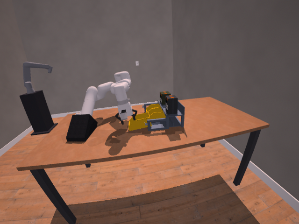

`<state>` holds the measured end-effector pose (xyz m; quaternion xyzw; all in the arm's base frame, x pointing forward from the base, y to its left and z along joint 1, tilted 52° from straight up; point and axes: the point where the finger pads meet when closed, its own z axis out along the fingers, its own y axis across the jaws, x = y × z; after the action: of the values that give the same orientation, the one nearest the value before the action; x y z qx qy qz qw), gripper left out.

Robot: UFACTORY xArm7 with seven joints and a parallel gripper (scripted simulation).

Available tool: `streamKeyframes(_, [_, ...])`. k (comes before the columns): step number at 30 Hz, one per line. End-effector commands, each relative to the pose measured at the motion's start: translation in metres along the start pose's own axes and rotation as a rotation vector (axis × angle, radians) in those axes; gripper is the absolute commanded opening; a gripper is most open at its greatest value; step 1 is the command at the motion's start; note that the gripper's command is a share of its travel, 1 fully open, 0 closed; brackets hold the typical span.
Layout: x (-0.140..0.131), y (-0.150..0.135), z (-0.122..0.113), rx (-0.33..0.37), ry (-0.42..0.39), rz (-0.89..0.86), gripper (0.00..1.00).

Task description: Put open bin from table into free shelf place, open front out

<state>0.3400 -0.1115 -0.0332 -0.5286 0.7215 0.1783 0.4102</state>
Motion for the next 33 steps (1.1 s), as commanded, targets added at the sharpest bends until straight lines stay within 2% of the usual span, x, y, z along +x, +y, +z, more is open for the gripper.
streamKeyframes(1, [0.0005,-0.001,0.0069,0.003,0.002,0.0,1.0])
streamKeyframes(33, [0.0005,-0.001,0.0106,0.003,0.002,0.0,1.0])
